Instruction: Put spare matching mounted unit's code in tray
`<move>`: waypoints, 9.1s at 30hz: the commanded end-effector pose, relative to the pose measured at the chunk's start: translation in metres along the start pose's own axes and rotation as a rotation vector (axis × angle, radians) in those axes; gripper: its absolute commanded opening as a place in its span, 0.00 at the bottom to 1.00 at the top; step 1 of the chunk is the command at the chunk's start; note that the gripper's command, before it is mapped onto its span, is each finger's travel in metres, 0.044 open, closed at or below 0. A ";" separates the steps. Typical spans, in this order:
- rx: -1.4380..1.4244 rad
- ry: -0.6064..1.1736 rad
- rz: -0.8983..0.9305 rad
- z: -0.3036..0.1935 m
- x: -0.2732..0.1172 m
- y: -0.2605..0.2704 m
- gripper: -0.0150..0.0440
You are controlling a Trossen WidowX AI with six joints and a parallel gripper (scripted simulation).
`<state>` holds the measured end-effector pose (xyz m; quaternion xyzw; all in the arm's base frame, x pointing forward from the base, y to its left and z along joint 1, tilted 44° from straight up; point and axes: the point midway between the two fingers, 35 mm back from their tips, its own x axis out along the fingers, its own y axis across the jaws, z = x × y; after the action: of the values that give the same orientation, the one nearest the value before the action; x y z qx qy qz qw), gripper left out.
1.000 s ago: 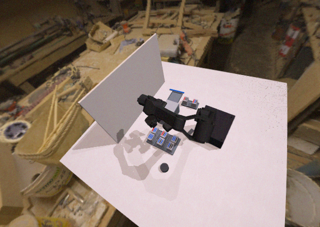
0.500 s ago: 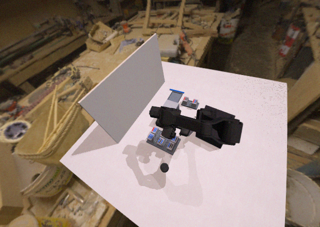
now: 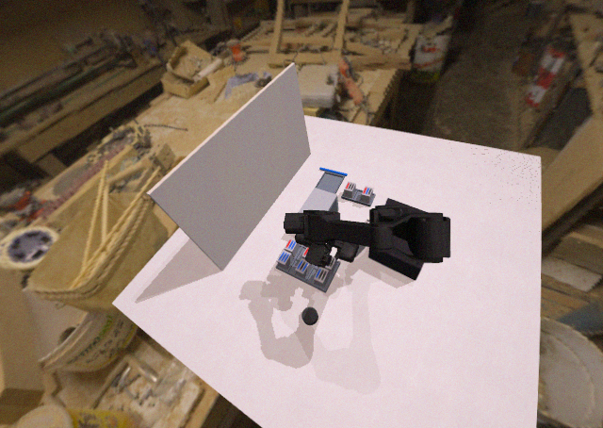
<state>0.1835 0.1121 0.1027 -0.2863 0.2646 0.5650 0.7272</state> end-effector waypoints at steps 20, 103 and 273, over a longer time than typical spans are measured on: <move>0.003 0.013 0.009 -0.003 0.038 -0.003 0.76; 0.005 0.005 0.006 0.000 -0.001 0.002 0.25; -0.005 0.035 -0.002 -0.369 -0.019 -0.166 0.25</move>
<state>0.3168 -0.2034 -0.1178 -0.3019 0.2771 0.5578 0.7217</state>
